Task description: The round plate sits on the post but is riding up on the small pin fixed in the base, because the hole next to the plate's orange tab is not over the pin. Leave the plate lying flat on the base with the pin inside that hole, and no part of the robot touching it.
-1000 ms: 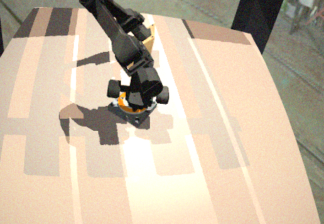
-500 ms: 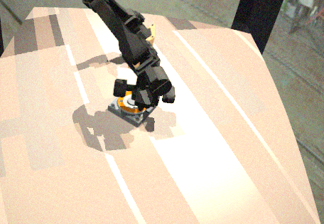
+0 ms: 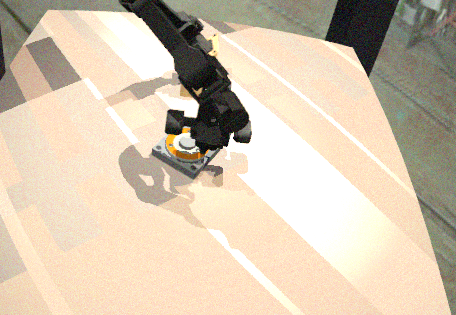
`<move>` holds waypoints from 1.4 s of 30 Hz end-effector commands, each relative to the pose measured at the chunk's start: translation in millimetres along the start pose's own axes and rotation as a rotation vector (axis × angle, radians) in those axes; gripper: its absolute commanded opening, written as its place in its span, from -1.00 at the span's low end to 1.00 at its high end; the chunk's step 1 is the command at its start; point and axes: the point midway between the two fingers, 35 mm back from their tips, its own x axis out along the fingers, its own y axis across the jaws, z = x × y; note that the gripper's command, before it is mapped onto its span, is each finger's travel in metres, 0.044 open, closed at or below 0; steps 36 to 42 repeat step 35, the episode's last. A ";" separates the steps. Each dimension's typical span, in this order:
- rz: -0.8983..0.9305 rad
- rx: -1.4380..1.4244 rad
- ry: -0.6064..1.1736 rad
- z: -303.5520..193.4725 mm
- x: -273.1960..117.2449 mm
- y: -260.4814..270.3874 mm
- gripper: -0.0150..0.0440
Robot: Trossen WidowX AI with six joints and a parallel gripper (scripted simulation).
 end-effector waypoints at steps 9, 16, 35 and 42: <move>0.003 -0.005 0.009 -4.6 -26.6 3.6 -0.49; -0.001 -0.013 0.007 -9.0 -34.9 3.6 -0.49; -0.001 -0.013 0.007 -9.0 -34.9 3.6 -0.49; -0.001 -0.013 0.007 -9.0 -34.9 3.6 -0.49</move>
